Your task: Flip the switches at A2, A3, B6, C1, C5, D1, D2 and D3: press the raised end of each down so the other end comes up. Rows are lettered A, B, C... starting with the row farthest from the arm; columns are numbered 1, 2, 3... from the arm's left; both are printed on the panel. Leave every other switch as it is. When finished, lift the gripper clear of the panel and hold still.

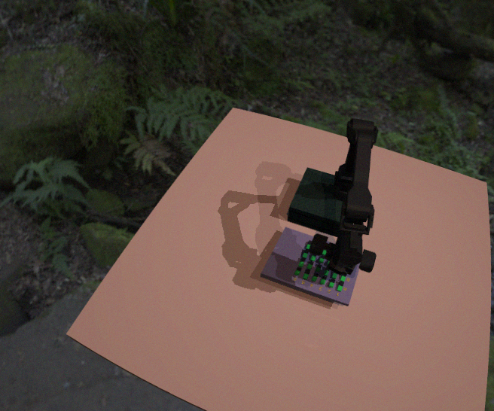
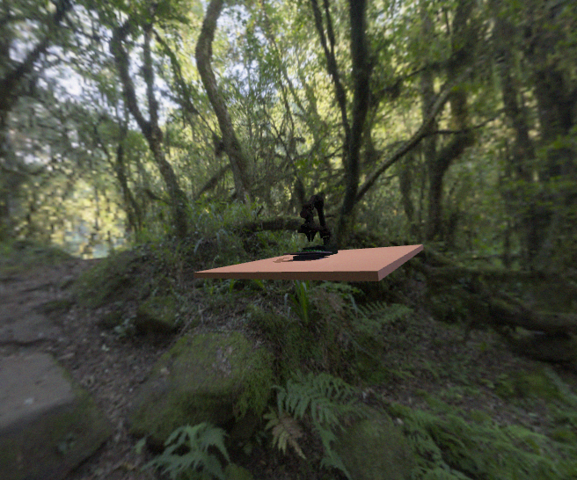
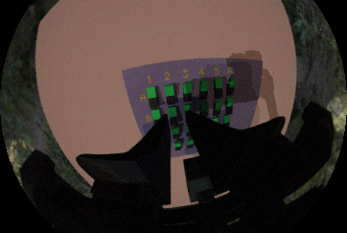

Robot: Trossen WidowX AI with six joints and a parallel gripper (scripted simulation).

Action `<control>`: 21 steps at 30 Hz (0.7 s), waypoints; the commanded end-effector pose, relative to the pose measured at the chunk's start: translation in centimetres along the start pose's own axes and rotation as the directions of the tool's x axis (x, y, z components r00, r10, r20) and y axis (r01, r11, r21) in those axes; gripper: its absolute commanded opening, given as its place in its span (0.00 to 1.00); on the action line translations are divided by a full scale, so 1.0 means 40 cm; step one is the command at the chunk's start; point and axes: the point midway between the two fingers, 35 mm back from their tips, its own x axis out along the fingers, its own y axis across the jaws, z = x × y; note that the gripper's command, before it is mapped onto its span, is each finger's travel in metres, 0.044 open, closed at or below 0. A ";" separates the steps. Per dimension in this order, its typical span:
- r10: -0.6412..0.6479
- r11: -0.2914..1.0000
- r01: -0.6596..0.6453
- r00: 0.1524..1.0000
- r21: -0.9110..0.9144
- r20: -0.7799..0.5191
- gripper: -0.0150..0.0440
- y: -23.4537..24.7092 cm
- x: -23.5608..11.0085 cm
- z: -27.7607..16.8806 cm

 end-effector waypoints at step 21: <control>-0.004 1.000 0.004 1.000 0.006 -0.001 0.25 0.004 0.132 0.023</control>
